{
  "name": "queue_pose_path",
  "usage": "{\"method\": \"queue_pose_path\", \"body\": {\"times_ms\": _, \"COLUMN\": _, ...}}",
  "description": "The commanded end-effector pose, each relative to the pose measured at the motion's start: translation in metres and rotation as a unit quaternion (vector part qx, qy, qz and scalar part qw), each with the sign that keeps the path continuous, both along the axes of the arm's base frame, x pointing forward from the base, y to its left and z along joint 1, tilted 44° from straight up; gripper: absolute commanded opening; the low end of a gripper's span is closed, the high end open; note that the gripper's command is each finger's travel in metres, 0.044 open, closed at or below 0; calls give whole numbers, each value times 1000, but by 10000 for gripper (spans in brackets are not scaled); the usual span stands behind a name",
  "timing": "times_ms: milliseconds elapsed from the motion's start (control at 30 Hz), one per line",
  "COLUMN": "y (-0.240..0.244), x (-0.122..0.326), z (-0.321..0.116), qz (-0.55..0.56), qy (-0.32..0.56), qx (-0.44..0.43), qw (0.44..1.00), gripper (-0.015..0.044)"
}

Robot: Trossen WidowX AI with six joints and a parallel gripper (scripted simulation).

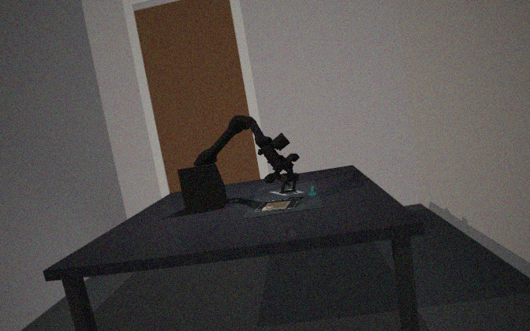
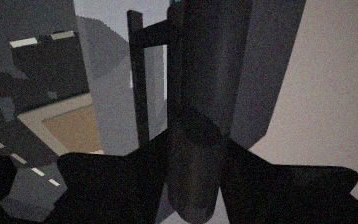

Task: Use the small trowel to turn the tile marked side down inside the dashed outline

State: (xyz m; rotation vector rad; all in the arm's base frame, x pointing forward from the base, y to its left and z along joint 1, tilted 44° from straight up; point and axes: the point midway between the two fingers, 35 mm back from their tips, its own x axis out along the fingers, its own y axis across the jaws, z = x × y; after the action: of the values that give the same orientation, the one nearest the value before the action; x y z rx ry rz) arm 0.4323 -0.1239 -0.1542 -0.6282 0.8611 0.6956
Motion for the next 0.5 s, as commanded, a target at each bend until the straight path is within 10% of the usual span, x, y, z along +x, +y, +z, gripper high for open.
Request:
{"method": "queue_pose_path", "body": {"times_ms": 0, "y": 3, "x": 4, "z": 12, "qz": -7, "qy": 1, "qx": -8, "qw": 1000, "gripper": 0}}
{"method": "queue_pose_path", "body": {"times_ms": 467, "y": 62, "x": 18, "z": 63, "qz": -26, "qy": 12, "qx": -26, "qw": 999, "gripper": 0}}
